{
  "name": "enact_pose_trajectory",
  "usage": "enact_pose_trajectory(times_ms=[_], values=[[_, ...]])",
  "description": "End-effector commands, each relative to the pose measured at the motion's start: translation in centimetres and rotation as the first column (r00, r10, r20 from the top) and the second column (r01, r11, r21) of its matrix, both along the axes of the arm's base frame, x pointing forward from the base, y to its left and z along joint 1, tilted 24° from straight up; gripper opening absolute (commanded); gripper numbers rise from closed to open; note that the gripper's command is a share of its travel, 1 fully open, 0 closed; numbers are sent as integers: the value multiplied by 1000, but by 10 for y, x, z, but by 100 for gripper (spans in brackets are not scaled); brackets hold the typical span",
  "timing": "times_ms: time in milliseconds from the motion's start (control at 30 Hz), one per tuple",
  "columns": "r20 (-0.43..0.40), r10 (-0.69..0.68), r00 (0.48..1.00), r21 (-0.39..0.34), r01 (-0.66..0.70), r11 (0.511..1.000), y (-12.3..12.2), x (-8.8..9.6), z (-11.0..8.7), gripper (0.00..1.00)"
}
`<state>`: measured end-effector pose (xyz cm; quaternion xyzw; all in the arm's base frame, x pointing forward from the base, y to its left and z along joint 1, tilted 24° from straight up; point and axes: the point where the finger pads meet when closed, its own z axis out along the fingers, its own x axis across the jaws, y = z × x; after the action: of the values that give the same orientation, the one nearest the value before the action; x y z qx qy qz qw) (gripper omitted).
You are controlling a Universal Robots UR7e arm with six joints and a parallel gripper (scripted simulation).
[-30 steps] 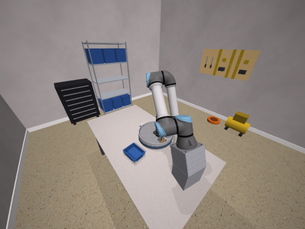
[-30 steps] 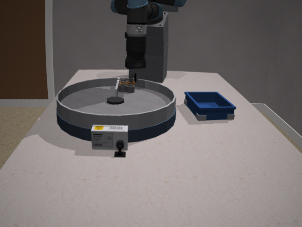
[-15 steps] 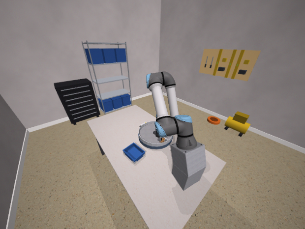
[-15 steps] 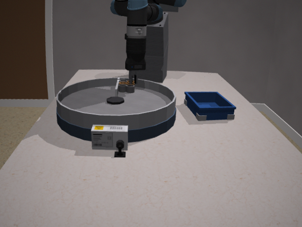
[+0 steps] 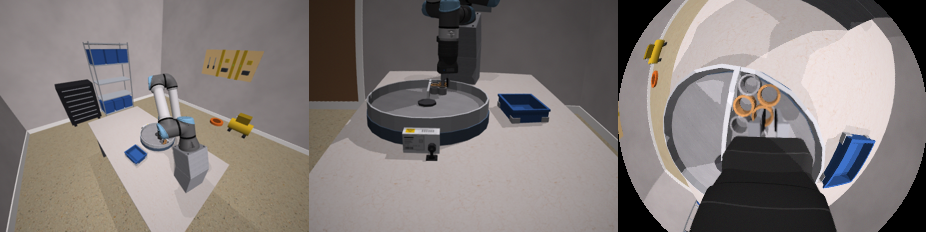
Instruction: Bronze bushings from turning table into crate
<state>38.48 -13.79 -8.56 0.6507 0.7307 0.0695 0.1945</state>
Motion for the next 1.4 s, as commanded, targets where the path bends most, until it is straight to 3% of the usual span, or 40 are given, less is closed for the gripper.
enact_pose_trajectory(times_ms=[0,1200,1233,1367], values=[[1,0,1000,-1,0,1000,0,0,0,40],[1,0,1000,-1,0,1000,-2,5,-12,40],[1,0,1000,0,0,1000,-2,5,-12,0],[1,0,1000,0,0,1000,-2,5,-12,0]])
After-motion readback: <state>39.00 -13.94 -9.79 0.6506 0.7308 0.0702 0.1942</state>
